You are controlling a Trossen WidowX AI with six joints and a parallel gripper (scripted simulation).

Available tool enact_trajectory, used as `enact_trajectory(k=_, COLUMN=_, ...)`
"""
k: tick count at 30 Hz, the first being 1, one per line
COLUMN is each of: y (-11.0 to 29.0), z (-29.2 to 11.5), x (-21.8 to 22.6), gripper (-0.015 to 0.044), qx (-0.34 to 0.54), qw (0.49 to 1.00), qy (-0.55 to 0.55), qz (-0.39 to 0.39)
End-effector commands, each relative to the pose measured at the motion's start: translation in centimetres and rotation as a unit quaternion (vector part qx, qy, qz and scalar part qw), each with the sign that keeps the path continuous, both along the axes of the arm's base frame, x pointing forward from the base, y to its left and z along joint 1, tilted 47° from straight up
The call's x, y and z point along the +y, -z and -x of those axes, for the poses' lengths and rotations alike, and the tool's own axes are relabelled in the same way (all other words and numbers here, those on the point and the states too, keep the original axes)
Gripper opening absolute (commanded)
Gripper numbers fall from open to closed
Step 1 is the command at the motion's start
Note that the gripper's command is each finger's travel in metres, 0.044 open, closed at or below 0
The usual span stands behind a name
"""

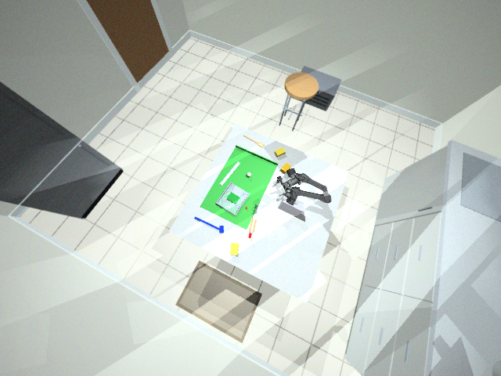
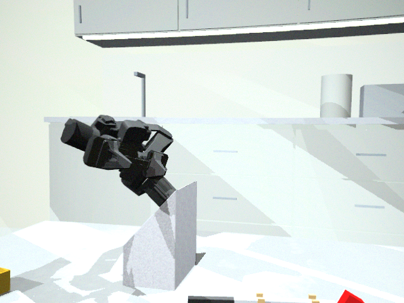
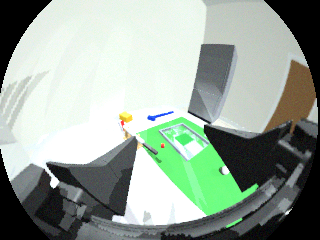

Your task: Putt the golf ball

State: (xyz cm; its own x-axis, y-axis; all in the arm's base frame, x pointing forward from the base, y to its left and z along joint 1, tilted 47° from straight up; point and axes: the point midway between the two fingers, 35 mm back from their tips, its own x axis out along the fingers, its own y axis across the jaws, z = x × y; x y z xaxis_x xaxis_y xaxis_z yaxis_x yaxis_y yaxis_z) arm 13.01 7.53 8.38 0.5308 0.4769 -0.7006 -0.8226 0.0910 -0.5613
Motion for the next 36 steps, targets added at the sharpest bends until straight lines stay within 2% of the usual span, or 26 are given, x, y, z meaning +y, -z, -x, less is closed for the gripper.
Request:
enact_trajectory(k=1, y=0.0, z=0.0, x=0.0, gripper=0.0426, qx=0.001, qw=1.0, qy=-0.001, qz=0.001)
enact_trajectory(k=2, y=0.0, z=0.0, x=0.1, gripper=0.044, qx=0.002, qw=1.0, qy=-0.003, qz=0.003)
enact_trajectory(k=9, y=0.3, z=-1.2, x=0.4, gripper=0.044, qx=0.049, qw=0.997, qy=-0.027, qz=0.048)
enact_trajectory(k=20, y=2.5, z=-5.4, x=0.3, gripper=0.044, qx=0.16, qw=0.973, qy=-0.012, qz=0.168)
enact_trajectory(k=28, y=6.5, z=-8.3, x=1.1, gripper=0.044, qx=0.219, qw=0.939, qy=-0.013, qz=0.266)
enact_trajectory(k=36, y=12.3, z=-10.1, x=2.1, gripper=0.044, qx=0.255, qw=0.892, qy=-0.02, qz=0.373)
